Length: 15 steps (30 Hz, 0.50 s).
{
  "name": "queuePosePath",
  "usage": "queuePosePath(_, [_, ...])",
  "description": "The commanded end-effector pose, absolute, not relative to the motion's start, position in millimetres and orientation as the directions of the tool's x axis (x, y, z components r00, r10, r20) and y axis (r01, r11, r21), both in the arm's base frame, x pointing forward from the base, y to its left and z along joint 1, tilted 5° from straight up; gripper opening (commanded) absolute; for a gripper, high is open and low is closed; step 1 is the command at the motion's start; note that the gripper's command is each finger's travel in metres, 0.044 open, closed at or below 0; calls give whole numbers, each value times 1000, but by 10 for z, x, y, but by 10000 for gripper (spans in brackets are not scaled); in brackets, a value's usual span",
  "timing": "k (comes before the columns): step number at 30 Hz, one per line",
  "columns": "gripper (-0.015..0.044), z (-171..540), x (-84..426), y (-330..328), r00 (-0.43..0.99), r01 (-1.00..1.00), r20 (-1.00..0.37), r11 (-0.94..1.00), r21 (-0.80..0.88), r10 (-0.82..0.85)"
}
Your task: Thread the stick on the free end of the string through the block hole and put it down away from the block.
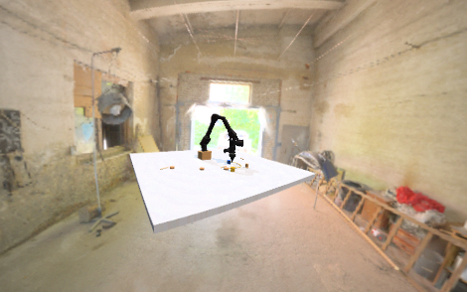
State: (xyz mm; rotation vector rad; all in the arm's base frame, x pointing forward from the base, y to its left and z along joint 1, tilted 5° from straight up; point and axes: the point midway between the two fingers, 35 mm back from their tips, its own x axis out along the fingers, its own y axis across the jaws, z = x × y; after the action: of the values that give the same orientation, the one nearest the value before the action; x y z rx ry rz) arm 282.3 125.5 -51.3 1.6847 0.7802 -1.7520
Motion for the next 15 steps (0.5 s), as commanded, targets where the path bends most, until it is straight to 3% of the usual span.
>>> queuePosePath(1, [79, -514, 2825, 1259, -34, 751, -999, -660, -18, -12])
queuePosePath(3, [123, -514, 2825, 1259, -34, 751, -999, -660, -18, -12])
queuePosePath(15, [123, 288, 2866, 1284, -33, 751, -999, -660, -17, -12])
